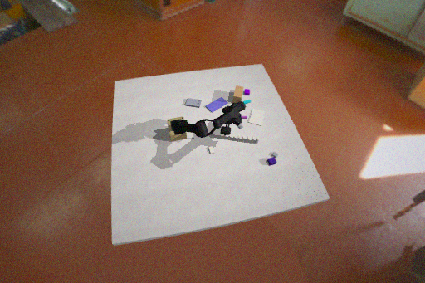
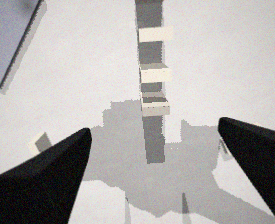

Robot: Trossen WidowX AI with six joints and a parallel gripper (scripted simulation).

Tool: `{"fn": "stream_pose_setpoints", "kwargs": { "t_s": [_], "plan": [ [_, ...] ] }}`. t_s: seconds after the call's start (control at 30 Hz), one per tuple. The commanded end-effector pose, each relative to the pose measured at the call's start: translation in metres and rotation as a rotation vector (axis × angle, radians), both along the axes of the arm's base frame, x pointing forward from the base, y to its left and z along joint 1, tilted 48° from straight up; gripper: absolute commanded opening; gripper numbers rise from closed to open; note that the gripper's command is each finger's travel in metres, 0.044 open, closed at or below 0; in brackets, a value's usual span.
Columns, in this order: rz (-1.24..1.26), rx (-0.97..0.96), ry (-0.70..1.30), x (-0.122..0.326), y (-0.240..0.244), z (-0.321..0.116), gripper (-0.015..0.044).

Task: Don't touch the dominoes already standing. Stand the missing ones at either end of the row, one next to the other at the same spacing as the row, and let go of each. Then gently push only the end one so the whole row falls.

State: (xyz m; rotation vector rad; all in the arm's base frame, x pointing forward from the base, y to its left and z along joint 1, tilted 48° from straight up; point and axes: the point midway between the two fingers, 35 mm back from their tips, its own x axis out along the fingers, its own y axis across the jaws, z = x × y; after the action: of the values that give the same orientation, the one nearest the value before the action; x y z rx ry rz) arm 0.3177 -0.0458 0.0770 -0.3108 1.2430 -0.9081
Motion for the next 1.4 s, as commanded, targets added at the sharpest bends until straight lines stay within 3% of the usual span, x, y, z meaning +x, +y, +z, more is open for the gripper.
{"fn": "stream_pose_setpoints", "kwargs": {
  "t_s": [0.0, 0.33, 0.77, 1.07, 1.37],
  "plan": [
    [-0.006, -0.001, -0.005, -0.008, 0.05, 0.048, 0.044],
    [-0.044, 0.004, -0.046, -0.013, 0.044, 0.054, 0.044],
    [-0.743, 0.03, -0.813, -0.117, -0.074, 0.068, 0.044],
    [-0.753, 0.03, -0.823, -0.119, -0.076, 0.067, 0.044],
    [-0.753, 0.03, -0.825, -0.116, -0.116, 0.03, 0.044]
  ]
}}
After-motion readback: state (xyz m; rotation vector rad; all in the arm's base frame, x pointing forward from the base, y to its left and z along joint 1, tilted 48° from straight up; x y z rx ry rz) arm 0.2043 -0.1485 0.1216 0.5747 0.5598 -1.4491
